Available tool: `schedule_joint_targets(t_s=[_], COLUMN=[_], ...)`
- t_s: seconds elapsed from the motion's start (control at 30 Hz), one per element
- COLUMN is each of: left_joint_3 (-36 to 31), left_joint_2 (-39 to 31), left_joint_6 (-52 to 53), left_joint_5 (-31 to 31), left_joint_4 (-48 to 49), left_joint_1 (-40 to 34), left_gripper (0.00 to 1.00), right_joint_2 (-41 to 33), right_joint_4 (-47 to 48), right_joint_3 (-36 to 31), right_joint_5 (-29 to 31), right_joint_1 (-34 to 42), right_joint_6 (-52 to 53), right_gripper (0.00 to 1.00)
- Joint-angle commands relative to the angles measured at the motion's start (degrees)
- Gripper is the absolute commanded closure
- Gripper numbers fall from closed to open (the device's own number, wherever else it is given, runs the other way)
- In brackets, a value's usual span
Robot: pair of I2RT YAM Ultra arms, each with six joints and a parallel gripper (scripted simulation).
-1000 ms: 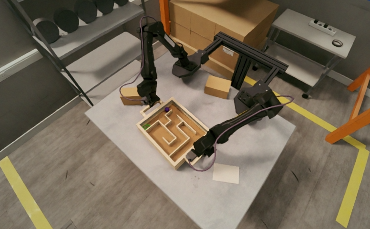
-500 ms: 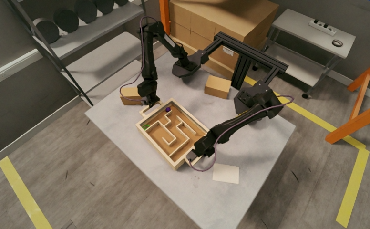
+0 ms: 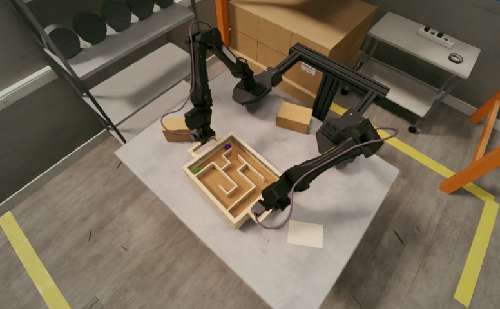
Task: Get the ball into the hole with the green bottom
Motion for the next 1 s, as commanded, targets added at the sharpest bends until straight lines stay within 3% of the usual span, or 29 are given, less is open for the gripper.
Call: schedule_joint_targets(t_s=[0.0,0.1,0.17,0.27,0.37,0.4,0.47,0.5,0.6,0.83,0.97], left_joint_3=[3.26,2.86,-0.88,0.14,3.02,3.49,5.18,5.95,6.87,5.65,-0.94], left_joint_2=[-0.04,-2.16,-2.99,-2.83,-2.6,-2.64,-1.76,1.46,-0.33,-1.94,-2.54], left_joint_6=[1.72,2.37,2.56,1.97,-0.45,-0.55,-1.07,-0.78,0.32,1.01,2.95], left_joint_5=[2.47,4.11,2.67,1.72,-1.73,-2.69,-3.51,-2.94,0.57,1.01,3.81], left_joint_4=[3.1,4.63,7.96,6.14,-0.68,-1.06,-3.46,-3.33,-2.26,0.36,8.13], left_joint_1=[0.92,1.58,0.96,0.56,-0.71,-1.15,-1.69,-1.7,-1.07,0.29,1.67], left_gripper=[1.0,1.0,1.0,1.0,1.0,1.0,1.0,1.0,1.0,1.0,1.0], right_joint_2=[-2.92,-2.83,-3.86,-3.66,-2.98,0.76,-1.16,-1.16,-1.58,-2.02,-2.59], right_joint_4=[-1.58,-2.78,2.77,1.78,1.96,1.96,2.69,1.16,-2.72,-0.75,1.75], right_joint_3=[4.0,4.54,3.26,3.41,3.66,3.99,3.56,4.4,5.5,5.49,1.01], right_joint_5=[3.47,5.22,4.89,4.21,-0.68,-1.55,-2.6,-1.86,1.09,1.94,5.75], right_joint_1=[2.91,3.8,4.04,3.64,0.67,0.24,-0.08,0.23,1.74,2.51,4.3], right_joint_6=[1.78,2.61,0.61,0.38,-1.03,-1.1,-1.24,-0.93,1.36,1.31,1.66], right_gripper=[1.0,1.0,1.0,1.0,1.0,1.0,1.0,1.0,1.0,1.0,1.0])
